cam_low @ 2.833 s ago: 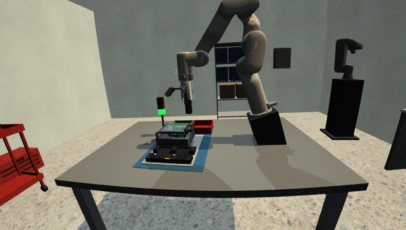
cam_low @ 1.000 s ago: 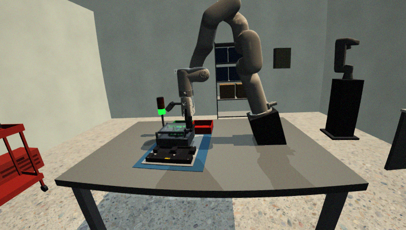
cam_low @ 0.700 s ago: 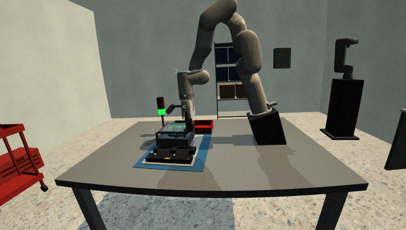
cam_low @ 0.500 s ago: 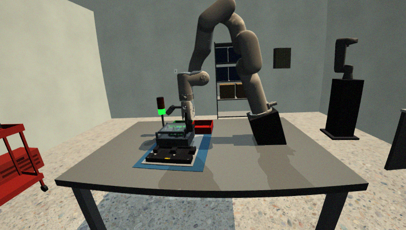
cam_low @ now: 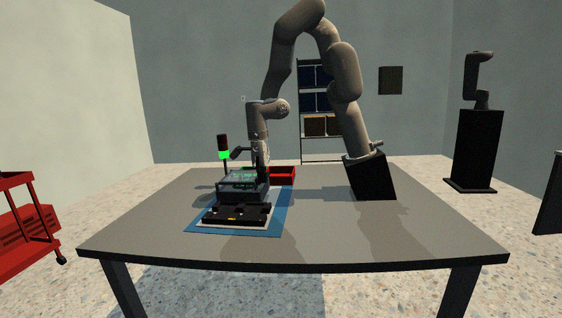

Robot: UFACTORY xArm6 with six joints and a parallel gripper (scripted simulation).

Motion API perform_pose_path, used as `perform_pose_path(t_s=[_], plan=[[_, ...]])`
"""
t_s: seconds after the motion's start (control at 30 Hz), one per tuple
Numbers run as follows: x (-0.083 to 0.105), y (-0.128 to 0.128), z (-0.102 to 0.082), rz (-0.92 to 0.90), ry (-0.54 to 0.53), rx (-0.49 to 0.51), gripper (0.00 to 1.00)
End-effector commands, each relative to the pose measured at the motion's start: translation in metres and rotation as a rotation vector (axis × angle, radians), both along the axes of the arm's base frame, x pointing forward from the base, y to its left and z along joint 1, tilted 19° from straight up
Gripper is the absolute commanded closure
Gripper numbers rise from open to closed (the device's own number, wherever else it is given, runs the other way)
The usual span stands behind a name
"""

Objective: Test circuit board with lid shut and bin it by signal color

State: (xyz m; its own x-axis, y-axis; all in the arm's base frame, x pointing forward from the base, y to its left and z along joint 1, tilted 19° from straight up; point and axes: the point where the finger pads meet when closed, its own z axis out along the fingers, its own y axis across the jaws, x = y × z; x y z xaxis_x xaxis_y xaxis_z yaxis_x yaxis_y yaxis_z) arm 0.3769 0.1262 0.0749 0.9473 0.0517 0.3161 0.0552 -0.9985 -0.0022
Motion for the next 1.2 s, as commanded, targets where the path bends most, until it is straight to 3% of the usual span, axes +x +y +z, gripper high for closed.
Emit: perform_pose_path(t_s=[0.0,1.17], plan=[[0.0010,0.0004,0.0010,0.000,-0.003,0.001,1.00],[0.0021,0.0005,-0.0024,0.000,-0.003,0.001,1.00]])
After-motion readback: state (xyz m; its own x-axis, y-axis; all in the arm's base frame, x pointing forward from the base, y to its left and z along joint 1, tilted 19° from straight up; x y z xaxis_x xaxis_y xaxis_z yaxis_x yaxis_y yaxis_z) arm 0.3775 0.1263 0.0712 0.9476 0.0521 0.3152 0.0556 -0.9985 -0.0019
